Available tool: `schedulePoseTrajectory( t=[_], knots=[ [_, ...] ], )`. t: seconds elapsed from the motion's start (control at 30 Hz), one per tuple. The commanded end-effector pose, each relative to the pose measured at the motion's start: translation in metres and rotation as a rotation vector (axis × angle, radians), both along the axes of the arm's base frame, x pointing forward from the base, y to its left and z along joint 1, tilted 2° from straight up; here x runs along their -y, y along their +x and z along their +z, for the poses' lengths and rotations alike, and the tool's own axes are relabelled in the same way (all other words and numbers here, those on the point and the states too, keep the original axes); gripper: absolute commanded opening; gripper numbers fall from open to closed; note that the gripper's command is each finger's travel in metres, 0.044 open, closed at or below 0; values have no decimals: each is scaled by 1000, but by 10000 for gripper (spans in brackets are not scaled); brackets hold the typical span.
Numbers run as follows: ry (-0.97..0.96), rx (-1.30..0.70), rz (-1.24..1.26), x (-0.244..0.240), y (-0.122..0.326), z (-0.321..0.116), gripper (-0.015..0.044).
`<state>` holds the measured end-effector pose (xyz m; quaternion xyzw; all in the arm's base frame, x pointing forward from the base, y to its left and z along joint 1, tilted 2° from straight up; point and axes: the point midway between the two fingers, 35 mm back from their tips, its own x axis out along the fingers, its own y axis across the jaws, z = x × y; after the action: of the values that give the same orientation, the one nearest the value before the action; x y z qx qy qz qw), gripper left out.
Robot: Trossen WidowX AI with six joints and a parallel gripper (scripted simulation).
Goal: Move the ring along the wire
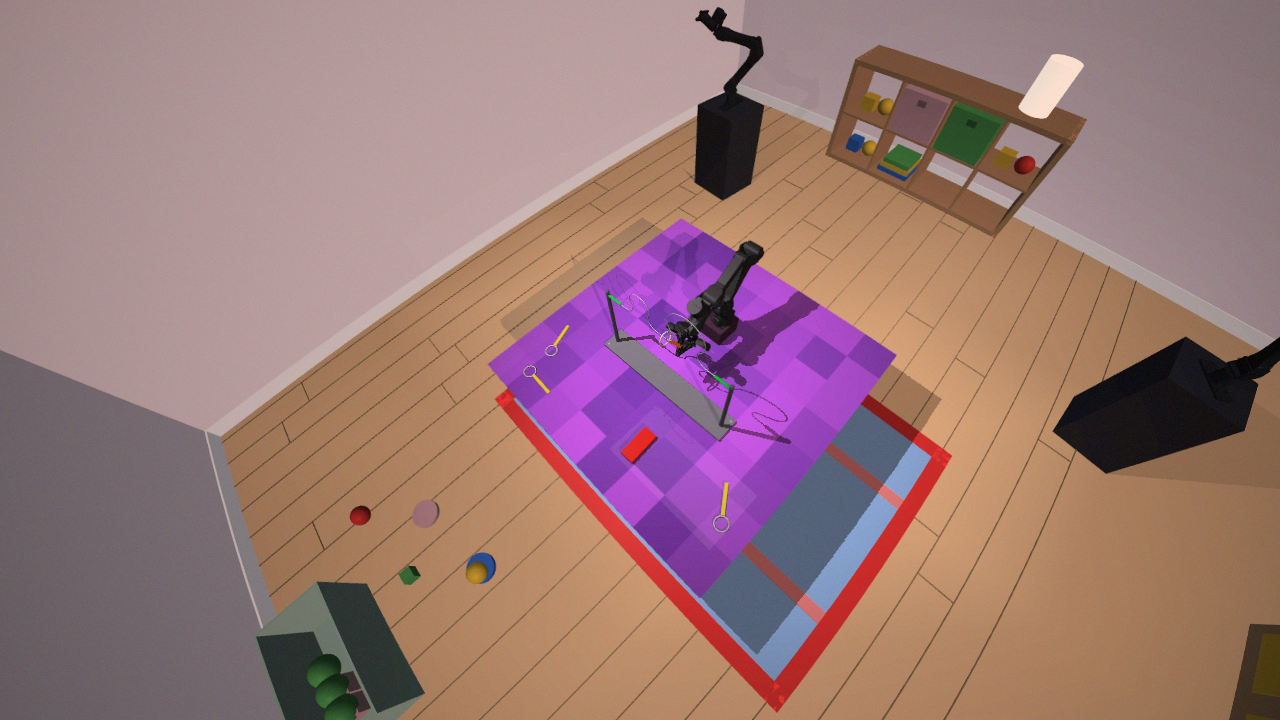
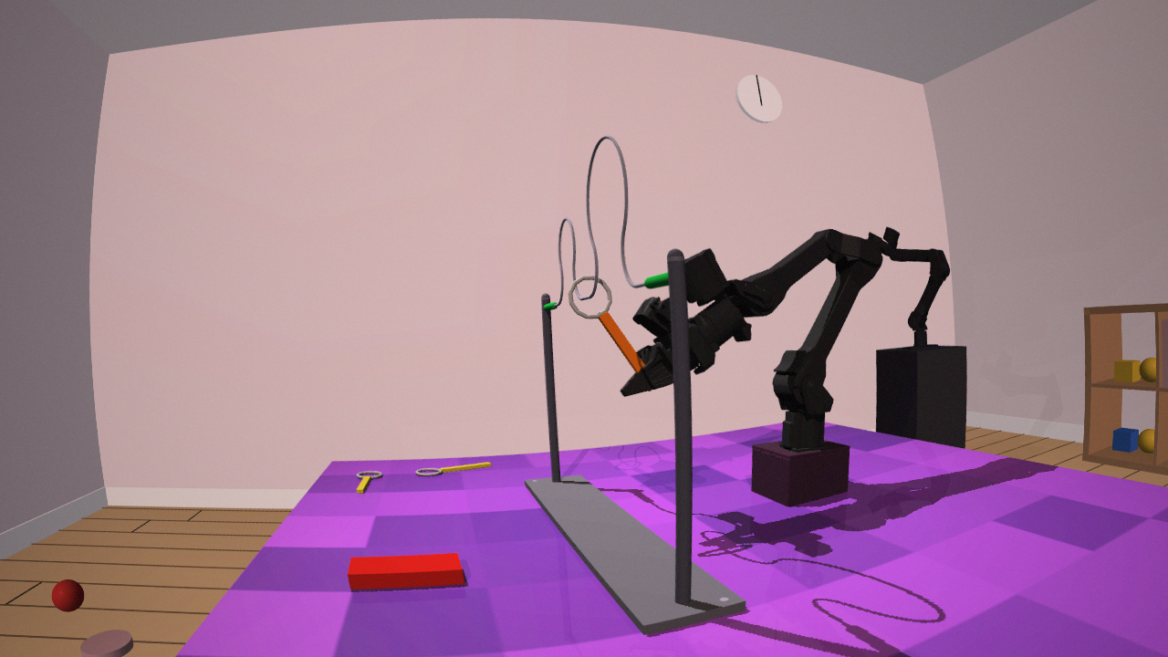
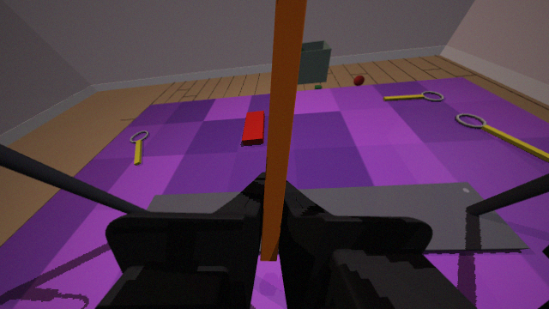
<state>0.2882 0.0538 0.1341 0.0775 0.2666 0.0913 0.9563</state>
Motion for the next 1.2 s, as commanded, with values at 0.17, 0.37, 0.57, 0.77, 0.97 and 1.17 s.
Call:
schedulePoseTrajectory(
  t=[0.17,0.37,0.57,0.77,0.97,1.17],
  knots=[
    [179,-19,-4,-29,-3,8,-150],
    [317,-34,-7,-49,-6,17,-150],
    [462,-51,-11,-68,-8,29,-150],
    [611,-69,-15,-85,-9,45,-150],
    [760,-86,-19,-100,-11,62,-150],
    [909,-104,-23,-112,-12,82,-150]
  ],
)
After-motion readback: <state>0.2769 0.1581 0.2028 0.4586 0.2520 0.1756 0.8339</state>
